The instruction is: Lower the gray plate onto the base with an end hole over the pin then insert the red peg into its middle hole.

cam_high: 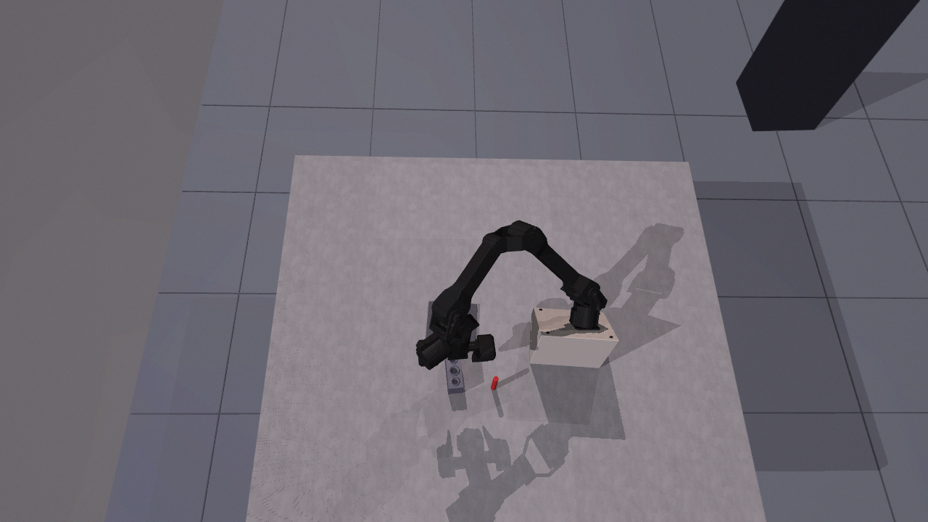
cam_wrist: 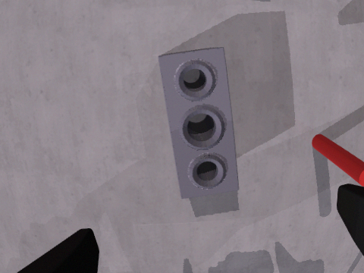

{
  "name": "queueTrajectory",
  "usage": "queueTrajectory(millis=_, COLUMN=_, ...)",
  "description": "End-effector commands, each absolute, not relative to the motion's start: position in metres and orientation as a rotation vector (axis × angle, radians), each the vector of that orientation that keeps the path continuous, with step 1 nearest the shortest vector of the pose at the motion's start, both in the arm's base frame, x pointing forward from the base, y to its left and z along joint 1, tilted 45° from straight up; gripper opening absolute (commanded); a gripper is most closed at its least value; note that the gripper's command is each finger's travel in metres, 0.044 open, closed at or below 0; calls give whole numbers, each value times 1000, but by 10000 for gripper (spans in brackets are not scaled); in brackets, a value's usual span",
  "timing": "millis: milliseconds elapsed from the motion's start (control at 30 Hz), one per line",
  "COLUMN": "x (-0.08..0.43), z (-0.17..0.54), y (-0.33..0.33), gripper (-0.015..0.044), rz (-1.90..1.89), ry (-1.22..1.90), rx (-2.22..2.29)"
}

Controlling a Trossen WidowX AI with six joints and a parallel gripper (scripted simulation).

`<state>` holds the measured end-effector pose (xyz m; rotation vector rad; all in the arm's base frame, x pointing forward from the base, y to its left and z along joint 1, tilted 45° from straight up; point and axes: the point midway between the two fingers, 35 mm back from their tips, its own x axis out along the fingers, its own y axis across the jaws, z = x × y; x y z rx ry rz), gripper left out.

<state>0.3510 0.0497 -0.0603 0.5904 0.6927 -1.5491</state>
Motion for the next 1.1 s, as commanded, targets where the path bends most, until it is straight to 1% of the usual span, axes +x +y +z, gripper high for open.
queueTrajectory(millis=0, x=346, z=-88, y=19, gripper=440, rz=-1565, ry=685, rx=580)
queueTrajectory(millis=100, x=342, z=-103, y=2, gripper=440, rz=-1566, ry=683, rx=578)
queueTrajectory(millis=1067, x=340, z=-130, y=-29, gripper=440, rz=-1566, ry=682, rx=577)
